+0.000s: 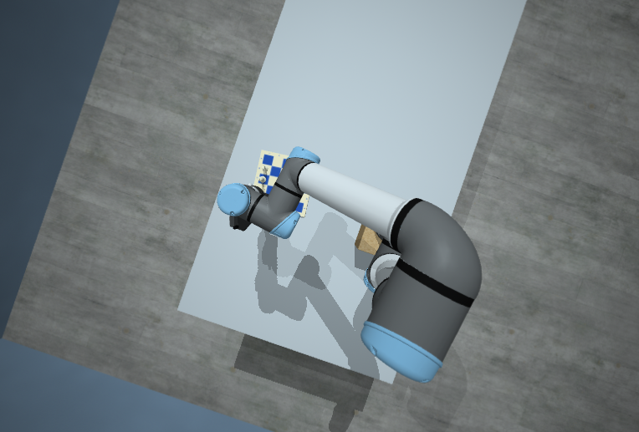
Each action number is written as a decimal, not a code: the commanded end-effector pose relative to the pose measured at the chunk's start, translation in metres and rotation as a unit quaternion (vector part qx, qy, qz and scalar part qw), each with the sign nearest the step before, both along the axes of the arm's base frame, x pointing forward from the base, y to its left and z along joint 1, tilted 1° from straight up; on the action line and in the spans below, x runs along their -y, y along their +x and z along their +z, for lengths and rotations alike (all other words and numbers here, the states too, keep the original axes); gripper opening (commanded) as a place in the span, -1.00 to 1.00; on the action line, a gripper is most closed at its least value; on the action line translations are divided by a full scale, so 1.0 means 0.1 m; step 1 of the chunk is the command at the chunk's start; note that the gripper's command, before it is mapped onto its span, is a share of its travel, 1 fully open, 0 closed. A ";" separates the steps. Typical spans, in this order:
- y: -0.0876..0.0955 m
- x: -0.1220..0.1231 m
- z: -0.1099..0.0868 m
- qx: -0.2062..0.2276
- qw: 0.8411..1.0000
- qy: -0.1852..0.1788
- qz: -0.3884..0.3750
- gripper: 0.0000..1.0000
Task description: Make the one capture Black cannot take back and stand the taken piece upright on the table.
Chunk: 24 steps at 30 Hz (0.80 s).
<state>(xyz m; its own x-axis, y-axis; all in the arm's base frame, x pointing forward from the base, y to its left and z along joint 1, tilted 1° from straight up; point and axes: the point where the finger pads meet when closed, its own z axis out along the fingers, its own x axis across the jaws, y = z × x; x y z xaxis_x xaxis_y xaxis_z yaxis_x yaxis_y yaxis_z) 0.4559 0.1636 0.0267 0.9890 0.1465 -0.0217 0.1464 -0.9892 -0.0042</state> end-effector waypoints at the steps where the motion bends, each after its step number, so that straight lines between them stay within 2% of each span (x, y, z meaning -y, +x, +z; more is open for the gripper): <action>1: -0.25 -0.43 0.01 0.002 1.000 -0.002 0.002 -1.00; 24: -0.27 -0.45 -0.05 0.002 1.000 -0.002 0.002 -1.00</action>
<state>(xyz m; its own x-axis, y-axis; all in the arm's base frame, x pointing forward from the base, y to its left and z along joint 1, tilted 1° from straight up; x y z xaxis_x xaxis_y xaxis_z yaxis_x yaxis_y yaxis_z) 0.4283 0.2088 0.0240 0.9883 0.1510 -0.0191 0.1511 -0.9885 0.0004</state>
